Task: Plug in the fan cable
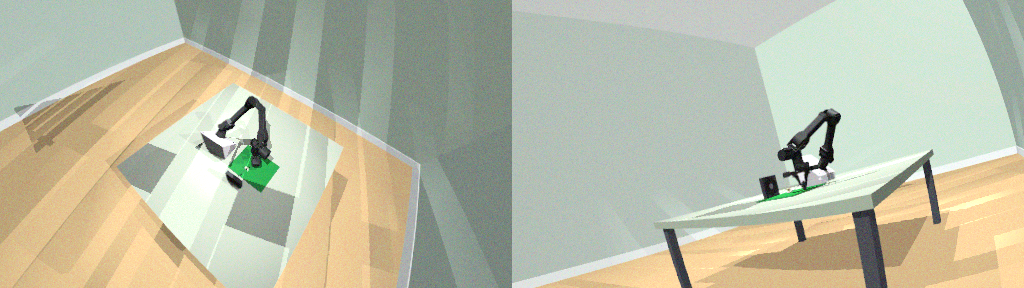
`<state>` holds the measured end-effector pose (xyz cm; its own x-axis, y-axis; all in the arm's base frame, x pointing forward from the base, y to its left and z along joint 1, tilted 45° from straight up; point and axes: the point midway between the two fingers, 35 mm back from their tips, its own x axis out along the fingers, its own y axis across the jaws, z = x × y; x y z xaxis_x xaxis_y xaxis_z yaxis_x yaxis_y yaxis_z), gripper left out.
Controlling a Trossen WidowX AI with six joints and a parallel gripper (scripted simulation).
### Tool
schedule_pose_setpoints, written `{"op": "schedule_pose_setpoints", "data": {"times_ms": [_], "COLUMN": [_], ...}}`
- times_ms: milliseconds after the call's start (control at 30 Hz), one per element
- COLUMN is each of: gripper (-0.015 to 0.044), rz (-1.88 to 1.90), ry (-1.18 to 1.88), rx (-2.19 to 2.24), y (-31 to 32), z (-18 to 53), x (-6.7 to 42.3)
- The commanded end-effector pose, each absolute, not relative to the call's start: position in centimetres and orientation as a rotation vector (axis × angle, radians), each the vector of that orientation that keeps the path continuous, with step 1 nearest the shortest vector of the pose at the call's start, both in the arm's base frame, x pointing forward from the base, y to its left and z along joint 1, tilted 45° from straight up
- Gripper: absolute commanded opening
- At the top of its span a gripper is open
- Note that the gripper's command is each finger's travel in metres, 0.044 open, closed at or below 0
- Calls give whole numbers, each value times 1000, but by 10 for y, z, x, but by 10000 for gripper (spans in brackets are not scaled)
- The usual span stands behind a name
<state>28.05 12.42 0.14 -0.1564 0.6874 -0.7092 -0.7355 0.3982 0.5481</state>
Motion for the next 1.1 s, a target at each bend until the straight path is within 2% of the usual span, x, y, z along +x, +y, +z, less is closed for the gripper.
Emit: {"op": "schedule_pose_setpoints", "data": {"times_ms": [0, 400, 1067], "gripper": [0, 0, 0], "rz": [1246, 1242, 838], "ry": [1197, 1202, 1526], "rx": [-53, -43, 388], "y": [124, 89, 33], "z": [2, 36, -22], "x": [281, 288, 305]}}
